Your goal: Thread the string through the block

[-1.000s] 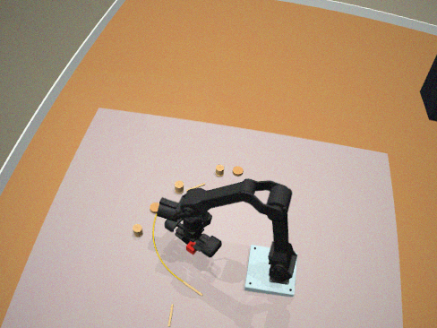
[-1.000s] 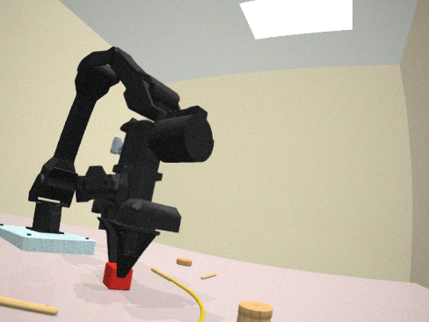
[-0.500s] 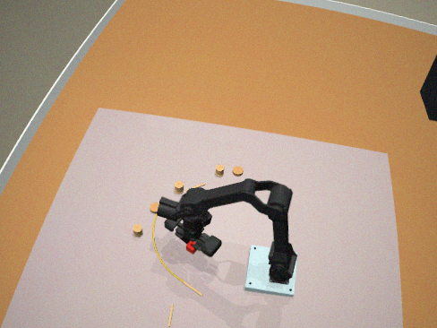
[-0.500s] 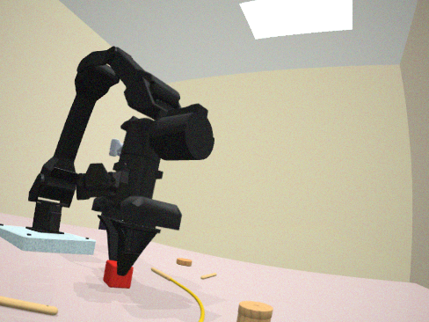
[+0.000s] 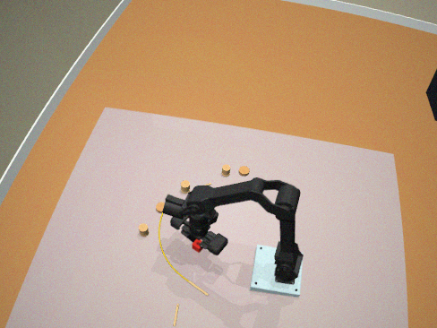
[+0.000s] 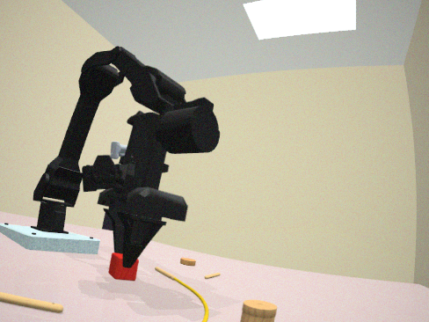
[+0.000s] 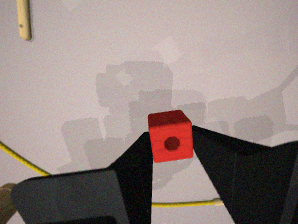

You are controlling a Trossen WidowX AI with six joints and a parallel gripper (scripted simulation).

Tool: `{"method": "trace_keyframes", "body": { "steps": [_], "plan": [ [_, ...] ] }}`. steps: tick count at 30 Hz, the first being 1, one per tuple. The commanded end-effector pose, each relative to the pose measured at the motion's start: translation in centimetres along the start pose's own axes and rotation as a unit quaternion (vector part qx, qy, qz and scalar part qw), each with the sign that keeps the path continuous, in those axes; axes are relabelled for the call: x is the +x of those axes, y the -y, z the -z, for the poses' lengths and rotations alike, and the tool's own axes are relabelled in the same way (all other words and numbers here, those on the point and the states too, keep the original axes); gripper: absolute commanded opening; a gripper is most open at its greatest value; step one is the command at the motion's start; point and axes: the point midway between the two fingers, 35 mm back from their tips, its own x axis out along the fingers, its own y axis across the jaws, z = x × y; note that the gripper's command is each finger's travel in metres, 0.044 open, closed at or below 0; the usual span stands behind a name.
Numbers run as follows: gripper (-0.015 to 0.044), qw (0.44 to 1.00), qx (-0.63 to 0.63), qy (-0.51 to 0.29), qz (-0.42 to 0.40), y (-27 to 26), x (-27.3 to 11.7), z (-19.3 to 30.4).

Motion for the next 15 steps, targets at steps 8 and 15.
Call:
{"method": "trace_keyframes", "body": {
  "steps": [8, 15],
  "plan": [
    [0.0000, 0.998, 0.001, -0.058, 0.002, 0.0, -0.1, -0.7],
    [0.0000, 0.994, 0.001, -0.111, 0.005, 0.0, 0.3, -1.3]
  ]
}}
